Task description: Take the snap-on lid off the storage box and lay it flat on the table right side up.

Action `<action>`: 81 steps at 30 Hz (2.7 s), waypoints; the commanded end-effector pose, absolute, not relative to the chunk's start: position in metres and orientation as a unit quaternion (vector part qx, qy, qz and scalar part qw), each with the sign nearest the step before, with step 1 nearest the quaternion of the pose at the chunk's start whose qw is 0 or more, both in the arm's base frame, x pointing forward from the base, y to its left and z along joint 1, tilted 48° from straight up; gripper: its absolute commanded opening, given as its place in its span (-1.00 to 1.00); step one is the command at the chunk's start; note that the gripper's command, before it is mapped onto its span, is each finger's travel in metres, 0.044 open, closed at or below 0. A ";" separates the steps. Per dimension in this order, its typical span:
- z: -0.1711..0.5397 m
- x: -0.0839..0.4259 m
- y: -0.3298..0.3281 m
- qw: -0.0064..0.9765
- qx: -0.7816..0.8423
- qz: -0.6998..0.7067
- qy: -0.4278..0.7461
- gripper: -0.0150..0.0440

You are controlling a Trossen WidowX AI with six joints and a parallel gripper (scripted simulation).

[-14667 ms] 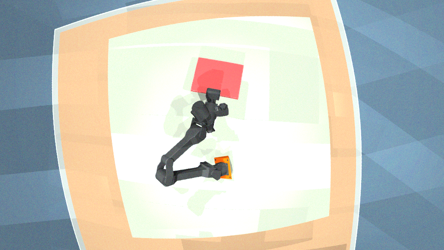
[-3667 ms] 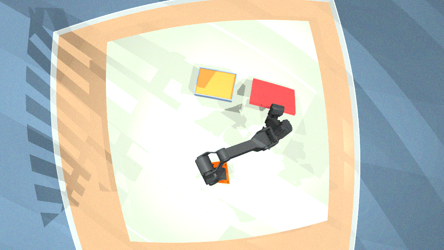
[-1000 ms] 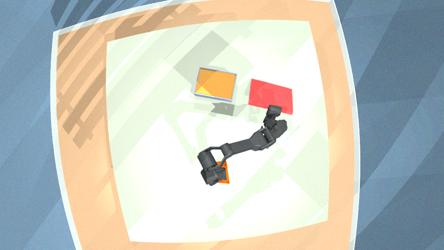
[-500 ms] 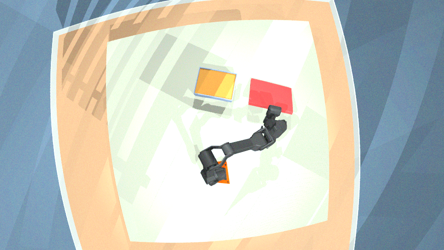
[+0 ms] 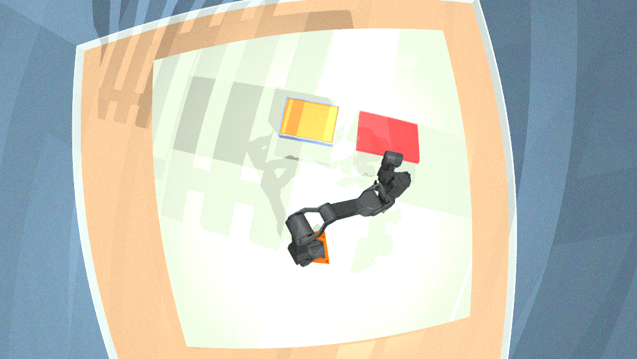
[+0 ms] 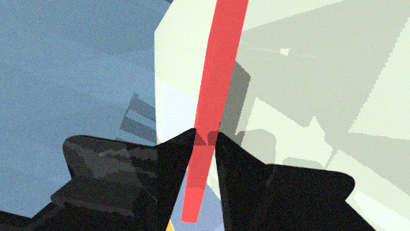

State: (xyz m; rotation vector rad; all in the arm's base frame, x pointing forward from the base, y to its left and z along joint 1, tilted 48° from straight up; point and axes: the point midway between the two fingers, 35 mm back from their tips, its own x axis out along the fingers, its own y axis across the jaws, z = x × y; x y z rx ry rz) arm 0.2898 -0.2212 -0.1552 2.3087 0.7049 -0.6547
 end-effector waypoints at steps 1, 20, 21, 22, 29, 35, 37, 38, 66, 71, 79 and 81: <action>-0.166 0.287 -0.204 0.299 0.875 -0.252 0.283 -0.49; -0.177 0.287 -0.192 0.299 0.876 -0.252 0.283 -0.49; -0.177 0.287 -0.192 0.299 0.876 -0.252 0.283 -0.49; -0.178 0.286 -0.191 0.299 0.876 -0.252 0.283 -0.49; -0.182 0.286 -0.187 0.299 0.876 -0.252 0.283 -0.49; -0.185 0.286 -0.184 0.299 0.876 -0.252 0.283 -0.49; -0.186 0.286 -0.182 0.299 0.876 -0.252 0.284 -0.49; -0.186 0.286 -0.182 0.299 0.876 -0.252 0.284 -0.49; -0.174 0.265 -0.187 0.299 0.875 -0.253 0.284 1.00; -0.172 0.255 -0.185 0.299 0.875 -0.253 0.284 1.00; -0.169 0.240 -0.183 0.299 0.875 -0.254 0.284 1.00; -0.168 0.236 -0.182 0.299 0.875 -0.254 0.284 1.00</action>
